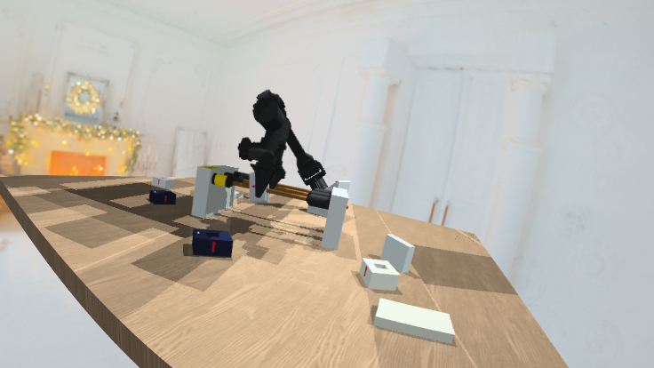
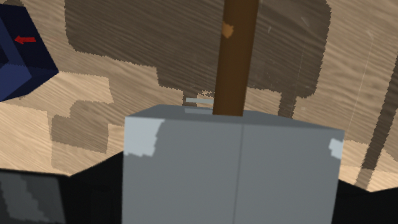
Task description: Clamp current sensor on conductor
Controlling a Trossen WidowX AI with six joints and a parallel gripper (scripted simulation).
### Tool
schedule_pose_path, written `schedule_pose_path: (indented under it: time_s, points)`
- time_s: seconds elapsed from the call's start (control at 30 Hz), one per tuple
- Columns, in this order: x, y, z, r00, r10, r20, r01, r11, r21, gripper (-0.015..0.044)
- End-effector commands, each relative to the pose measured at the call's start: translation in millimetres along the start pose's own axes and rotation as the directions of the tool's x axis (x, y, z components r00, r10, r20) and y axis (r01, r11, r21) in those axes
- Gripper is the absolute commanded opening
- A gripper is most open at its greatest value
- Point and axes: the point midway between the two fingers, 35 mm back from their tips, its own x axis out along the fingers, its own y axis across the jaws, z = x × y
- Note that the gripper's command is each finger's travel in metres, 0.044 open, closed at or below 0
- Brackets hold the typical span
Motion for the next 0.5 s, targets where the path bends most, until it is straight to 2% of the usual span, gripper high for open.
schedule_pose_path:
  time_s: [0.0,0.17,0.33,0.47]
  points:
    - [-0.1,0.0,0.0,1.0,0.0,0.0,0.0,1.0,0.0,0.0315]
    - [-0.3,0.2,0.3,1.0,-0.006,-0.001,0.006,1.0,0.0,0.044]
    - [-0.2,0.1,0.2,1.0,0.0,0.0,0.0,1.0,0.0,0.0316]
    - [-0.2,0.1,0.2,1.0,0.0,0.0,0.0,1.0,0.0,0.0289]
